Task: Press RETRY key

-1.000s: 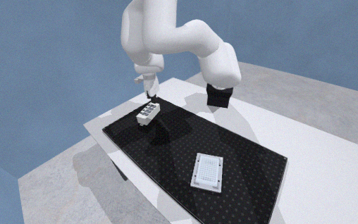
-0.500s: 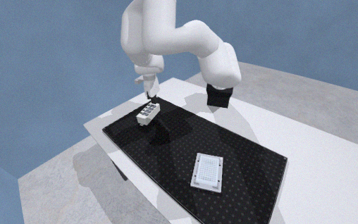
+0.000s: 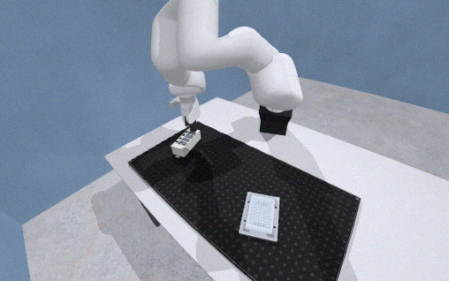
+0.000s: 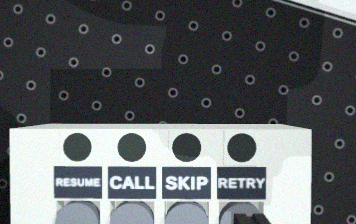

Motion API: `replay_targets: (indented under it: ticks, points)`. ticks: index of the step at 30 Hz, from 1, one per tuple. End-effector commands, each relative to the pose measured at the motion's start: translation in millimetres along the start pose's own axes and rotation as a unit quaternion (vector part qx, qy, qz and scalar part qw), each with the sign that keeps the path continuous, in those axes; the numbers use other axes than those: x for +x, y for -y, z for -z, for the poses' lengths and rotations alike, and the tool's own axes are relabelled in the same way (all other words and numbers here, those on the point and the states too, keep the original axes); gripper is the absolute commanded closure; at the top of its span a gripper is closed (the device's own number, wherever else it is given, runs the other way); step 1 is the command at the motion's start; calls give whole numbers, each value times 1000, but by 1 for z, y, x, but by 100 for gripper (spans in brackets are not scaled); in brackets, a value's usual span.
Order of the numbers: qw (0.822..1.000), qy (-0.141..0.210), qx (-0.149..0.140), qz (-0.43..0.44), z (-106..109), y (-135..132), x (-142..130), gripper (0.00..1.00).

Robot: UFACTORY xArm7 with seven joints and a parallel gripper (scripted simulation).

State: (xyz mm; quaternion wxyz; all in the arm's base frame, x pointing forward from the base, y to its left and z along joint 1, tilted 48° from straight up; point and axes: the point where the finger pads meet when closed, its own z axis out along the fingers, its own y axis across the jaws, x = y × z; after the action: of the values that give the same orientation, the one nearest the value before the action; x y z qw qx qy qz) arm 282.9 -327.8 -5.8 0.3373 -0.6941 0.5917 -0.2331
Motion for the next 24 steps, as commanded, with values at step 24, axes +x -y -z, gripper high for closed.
replay_targets:
  ticks: [24]
  points:
    - [1000,-2,0,0,-14,0,1,100]
